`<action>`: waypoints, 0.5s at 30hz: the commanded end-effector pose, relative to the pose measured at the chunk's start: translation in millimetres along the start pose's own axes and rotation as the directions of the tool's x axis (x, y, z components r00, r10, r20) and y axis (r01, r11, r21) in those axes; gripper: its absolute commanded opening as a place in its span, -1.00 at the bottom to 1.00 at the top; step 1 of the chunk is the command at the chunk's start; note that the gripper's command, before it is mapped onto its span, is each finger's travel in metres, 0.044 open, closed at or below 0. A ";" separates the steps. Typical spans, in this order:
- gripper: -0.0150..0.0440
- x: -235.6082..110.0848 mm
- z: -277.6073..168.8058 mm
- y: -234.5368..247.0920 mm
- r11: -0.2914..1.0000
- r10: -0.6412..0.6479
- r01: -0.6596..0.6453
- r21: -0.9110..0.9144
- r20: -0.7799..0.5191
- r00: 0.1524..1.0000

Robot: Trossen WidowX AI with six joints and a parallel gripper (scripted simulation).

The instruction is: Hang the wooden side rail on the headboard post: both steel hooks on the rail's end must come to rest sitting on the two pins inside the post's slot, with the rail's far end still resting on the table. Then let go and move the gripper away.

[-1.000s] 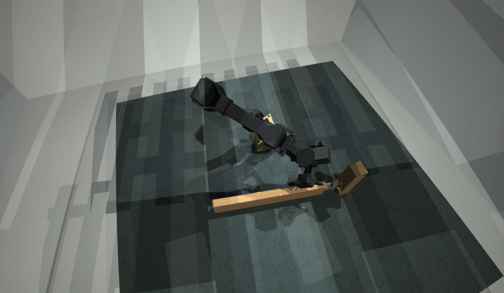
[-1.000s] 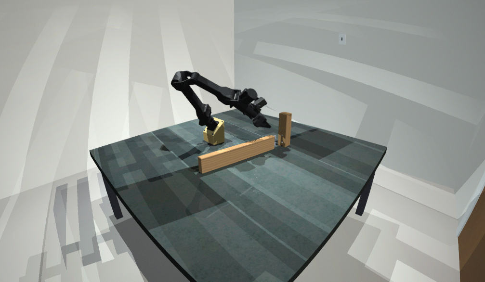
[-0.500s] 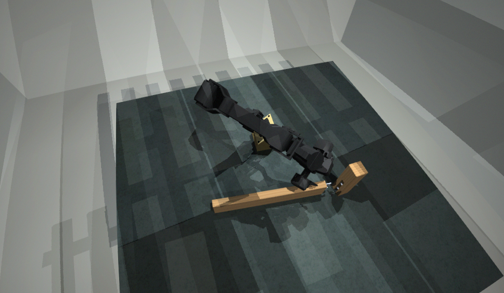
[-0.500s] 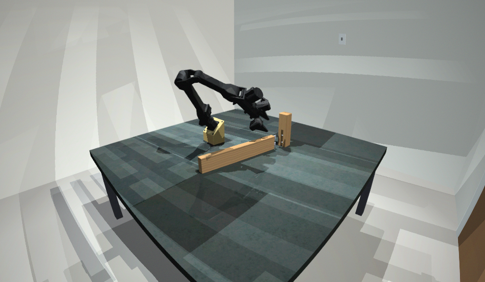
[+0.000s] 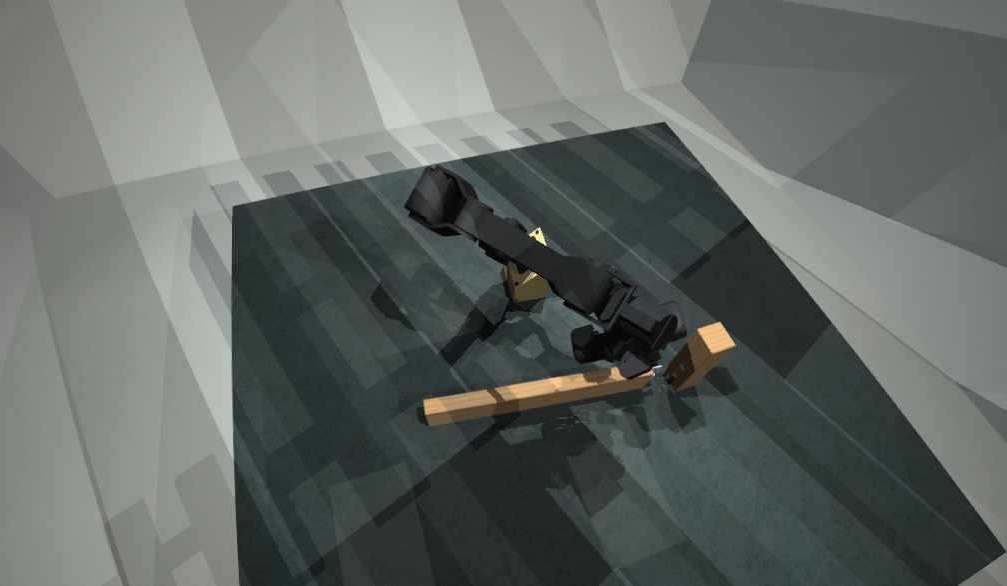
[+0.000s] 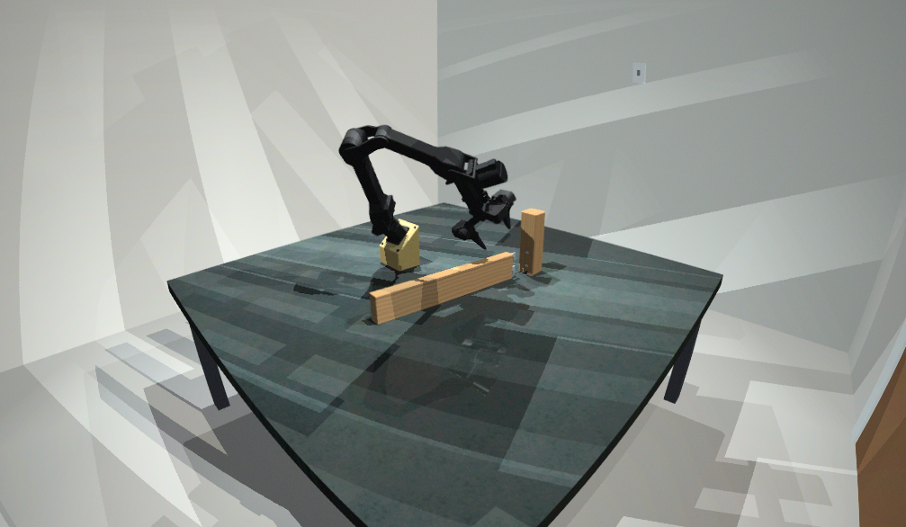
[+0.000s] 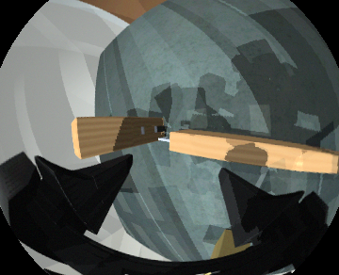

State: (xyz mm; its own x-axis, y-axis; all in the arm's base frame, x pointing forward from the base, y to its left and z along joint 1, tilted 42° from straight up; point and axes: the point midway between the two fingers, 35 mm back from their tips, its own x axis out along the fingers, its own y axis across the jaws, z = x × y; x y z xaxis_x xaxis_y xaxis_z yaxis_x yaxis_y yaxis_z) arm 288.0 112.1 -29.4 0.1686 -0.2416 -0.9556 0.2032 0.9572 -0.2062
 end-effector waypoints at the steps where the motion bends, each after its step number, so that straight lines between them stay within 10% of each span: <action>1: 1.00 -1.4 2.6 -2.6 0.985 -0.060 0.062 0.160 -0.017 0.998; 15: 1.00 -16.0 12.6 -12.2 0.632 -0.293 0.246 0.734 -0.067 0.954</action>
State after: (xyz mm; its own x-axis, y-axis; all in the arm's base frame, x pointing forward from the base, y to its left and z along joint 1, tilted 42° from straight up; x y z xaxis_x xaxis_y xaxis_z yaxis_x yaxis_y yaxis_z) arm 293.2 103.8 -12.3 0.0501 -0.4640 -0.8844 0.8211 0.5232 -0.2280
